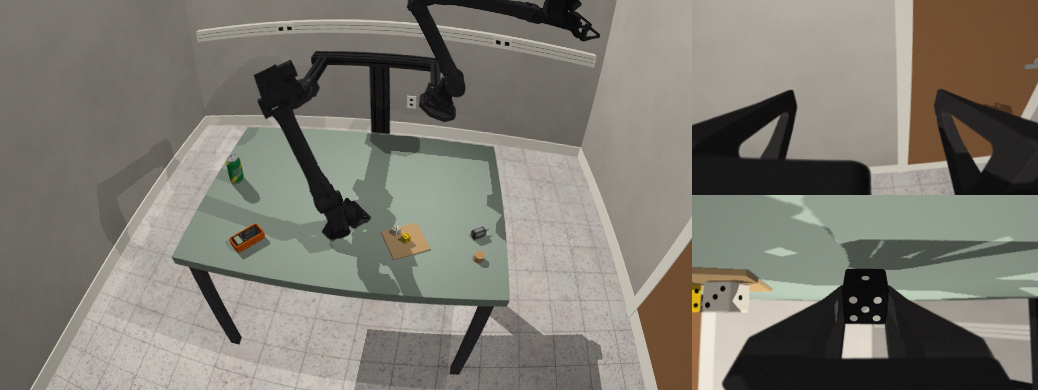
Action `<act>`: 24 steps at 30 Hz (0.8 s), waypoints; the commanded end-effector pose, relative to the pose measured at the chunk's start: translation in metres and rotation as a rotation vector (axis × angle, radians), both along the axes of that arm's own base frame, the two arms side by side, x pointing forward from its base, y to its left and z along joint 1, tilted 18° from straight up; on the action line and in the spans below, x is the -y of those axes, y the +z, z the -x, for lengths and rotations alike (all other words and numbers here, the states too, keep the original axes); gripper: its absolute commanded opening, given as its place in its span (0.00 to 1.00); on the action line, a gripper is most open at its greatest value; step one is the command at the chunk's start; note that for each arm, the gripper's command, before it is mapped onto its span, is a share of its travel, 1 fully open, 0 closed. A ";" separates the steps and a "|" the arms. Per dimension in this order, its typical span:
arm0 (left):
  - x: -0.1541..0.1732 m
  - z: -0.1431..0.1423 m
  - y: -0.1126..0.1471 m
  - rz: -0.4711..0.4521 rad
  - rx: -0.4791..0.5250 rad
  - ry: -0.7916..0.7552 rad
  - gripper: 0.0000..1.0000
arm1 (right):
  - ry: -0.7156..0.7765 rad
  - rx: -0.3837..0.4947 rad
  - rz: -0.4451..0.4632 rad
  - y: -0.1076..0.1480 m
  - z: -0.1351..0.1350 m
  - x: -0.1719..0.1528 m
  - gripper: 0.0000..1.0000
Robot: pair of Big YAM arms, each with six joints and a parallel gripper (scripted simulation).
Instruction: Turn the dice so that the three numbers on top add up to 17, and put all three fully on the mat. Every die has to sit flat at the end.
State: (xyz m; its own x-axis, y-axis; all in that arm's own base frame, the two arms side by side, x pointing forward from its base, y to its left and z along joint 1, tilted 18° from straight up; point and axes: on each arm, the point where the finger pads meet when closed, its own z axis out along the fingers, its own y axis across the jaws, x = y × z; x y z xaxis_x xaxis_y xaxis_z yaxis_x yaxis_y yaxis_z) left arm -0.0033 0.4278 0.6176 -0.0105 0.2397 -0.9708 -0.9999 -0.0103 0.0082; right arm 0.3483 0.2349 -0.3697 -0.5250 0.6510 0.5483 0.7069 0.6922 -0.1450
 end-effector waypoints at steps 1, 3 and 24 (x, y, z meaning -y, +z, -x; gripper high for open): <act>0.016 0.004 0.021 -0.059 0.007 0.008 1.00 | 0.001 0.017 -0.011 -0.006 -0.006 0.003 0.20; 0.016 0.004 0.021 -0.059 0.007 0.008 1.00 | 0.001 0.017 -0.011 -0.006 -0.006 0.003 0.20; 0.016 0.004 0.021 -0.059 0.007 0.008 1.00 | -0.002 0.022 -0.013 -0.008 -0.010 0.003 0.20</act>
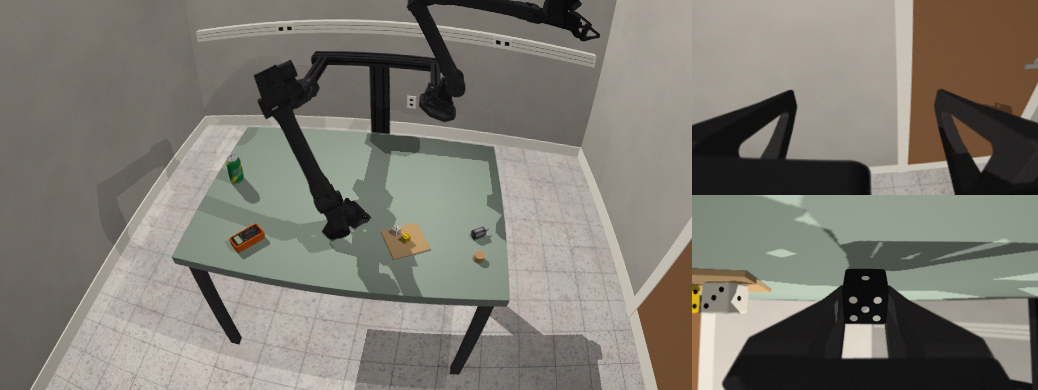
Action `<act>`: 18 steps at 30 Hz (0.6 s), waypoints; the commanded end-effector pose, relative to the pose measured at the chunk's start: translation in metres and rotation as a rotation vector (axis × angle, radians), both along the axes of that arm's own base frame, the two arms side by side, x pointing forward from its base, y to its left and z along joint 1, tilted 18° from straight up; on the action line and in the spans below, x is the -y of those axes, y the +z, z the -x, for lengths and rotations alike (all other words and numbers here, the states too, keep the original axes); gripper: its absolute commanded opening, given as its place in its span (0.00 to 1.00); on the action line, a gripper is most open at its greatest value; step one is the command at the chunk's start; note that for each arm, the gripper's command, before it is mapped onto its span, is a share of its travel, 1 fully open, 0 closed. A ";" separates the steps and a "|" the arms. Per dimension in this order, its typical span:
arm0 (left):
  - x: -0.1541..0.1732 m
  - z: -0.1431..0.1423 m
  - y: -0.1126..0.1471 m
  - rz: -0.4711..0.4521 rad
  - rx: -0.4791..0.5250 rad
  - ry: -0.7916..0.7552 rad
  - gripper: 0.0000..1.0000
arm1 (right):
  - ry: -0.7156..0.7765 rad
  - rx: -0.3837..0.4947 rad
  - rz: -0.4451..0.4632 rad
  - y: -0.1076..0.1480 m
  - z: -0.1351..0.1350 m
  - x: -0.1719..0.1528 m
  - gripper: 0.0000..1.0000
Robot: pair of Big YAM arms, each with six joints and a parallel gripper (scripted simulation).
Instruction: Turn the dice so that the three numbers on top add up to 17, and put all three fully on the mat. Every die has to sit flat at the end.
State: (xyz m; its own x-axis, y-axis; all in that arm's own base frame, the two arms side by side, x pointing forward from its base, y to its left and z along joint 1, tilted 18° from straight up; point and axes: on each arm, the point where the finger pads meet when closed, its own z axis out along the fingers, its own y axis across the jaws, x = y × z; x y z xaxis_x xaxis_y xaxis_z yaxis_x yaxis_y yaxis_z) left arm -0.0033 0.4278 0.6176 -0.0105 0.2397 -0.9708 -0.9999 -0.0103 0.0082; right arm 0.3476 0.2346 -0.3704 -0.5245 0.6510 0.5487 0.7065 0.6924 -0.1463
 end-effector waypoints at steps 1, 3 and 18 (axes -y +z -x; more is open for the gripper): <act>0.016 0.004 0.021 -0.059 0.007 0.008 1.00 | -0.002 0.023 -0.013 -0.007 -0.010 0.002 0.20; 0.016 0.004 0.021 -0.059 0.007 0.008 1.00 | -0.002 0.021 -0.012 -0.007 -0.009 0.003 0.20; 0.016 0.004 0.021 -0.059 0.007 0.008 1.00 | -0.002 0.021 -0.012 -0.006 -0.009 0.003 0.20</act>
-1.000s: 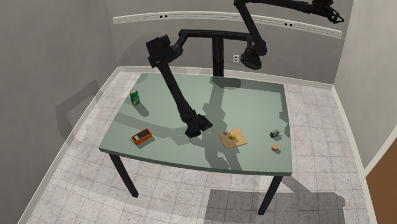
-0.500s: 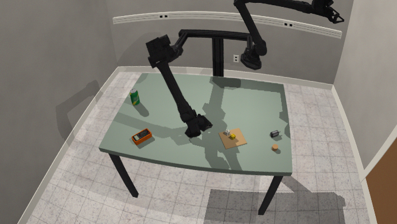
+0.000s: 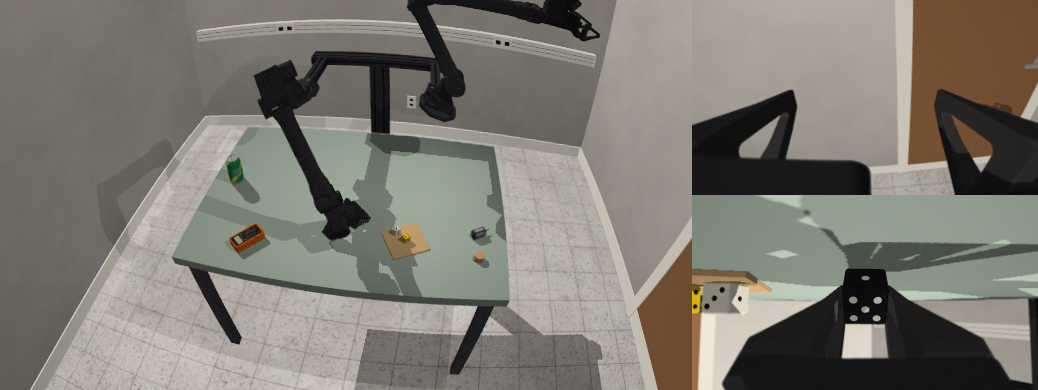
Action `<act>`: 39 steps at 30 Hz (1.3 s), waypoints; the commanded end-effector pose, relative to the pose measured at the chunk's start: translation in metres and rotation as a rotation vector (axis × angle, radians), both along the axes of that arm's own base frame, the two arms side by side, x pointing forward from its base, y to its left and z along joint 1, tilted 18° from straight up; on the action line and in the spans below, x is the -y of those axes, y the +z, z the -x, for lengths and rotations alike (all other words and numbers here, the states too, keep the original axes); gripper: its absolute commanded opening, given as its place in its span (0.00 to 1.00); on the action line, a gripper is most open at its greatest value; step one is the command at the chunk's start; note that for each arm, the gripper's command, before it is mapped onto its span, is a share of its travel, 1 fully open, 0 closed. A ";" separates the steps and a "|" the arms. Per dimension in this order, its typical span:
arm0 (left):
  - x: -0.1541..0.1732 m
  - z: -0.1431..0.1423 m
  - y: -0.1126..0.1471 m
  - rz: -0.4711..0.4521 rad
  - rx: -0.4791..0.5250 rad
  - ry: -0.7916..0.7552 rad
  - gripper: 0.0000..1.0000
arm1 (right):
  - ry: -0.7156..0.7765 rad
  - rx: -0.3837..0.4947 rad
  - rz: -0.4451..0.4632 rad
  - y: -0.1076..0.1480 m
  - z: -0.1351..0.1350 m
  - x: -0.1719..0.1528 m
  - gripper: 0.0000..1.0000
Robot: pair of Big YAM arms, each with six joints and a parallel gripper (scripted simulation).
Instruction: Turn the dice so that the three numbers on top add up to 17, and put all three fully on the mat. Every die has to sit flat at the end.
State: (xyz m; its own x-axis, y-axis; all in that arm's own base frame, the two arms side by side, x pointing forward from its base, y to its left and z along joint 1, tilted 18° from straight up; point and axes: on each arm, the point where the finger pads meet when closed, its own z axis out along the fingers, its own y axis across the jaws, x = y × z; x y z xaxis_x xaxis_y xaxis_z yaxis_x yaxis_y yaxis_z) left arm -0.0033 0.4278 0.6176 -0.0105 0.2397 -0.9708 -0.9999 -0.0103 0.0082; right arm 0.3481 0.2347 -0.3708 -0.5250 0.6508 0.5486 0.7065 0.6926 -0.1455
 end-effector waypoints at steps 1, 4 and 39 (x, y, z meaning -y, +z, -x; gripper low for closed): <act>0.016 0.004 0.021 -0.059 0.007 0.008 1.00 | -0.002 0.021 -0.012 -0.005 -0.008 0.003 0.20; 0.016 0.004 0.021 -0.059 0.007 0.008 1.00 | -0.002 0.021 -0.012 -0.005 -0.008 0.003 0.24; 0.016 0.004 0.021 -0.059 0.007 0.008 1.00 | -0.002 0.021 -0.012 -0.005 -0.008 0.003 0.39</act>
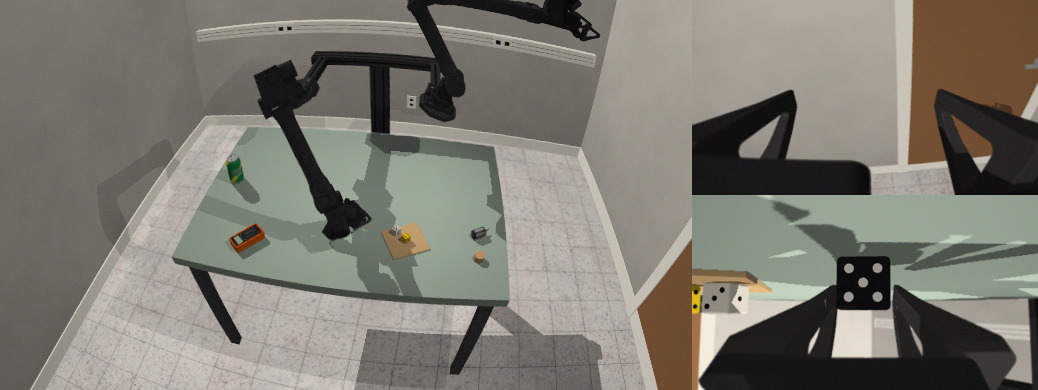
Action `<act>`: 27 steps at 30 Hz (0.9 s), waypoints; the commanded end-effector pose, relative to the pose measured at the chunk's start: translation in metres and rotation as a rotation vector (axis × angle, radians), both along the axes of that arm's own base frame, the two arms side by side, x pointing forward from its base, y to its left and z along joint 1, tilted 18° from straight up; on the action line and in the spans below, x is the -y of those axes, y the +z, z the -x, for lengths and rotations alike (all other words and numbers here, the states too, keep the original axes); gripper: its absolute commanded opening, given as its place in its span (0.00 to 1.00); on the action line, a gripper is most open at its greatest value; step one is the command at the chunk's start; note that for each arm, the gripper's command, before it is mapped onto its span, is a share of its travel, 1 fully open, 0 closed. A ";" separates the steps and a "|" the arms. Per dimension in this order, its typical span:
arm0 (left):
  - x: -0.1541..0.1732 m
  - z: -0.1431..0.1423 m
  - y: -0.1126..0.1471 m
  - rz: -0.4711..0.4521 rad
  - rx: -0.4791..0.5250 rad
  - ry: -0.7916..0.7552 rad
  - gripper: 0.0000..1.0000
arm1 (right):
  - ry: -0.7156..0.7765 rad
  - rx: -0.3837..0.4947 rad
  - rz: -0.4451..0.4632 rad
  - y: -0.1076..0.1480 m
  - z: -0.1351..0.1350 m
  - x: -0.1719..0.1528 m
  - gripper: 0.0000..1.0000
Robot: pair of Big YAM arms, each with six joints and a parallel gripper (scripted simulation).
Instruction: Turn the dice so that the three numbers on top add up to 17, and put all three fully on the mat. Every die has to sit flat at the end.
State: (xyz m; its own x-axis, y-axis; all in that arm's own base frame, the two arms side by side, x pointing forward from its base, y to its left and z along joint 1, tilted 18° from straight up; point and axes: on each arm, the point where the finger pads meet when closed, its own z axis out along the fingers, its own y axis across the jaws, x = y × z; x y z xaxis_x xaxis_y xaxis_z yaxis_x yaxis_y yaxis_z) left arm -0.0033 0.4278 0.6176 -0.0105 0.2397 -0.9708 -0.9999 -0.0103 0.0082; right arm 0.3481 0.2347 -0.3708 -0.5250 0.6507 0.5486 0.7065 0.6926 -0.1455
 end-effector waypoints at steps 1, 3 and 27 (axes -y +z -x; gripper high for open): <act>0.016 0.004 0.021 -0.059 0.007 0.008 1.00 | -0.002 0.021 -0.012 -0.005 -0.008 0.003 0.39; 0.016 0.004 0.021 -0.059 0.007 0.008 1.00 | -0.002 0.021 -0.012 -0.005 -0.008 0.003 0.39; 0.016 0.004 0.021 -0.059 0.007 0.008 1.00 | -0.003 0.020 -0.011 0.016 -0.017 0.003 0.39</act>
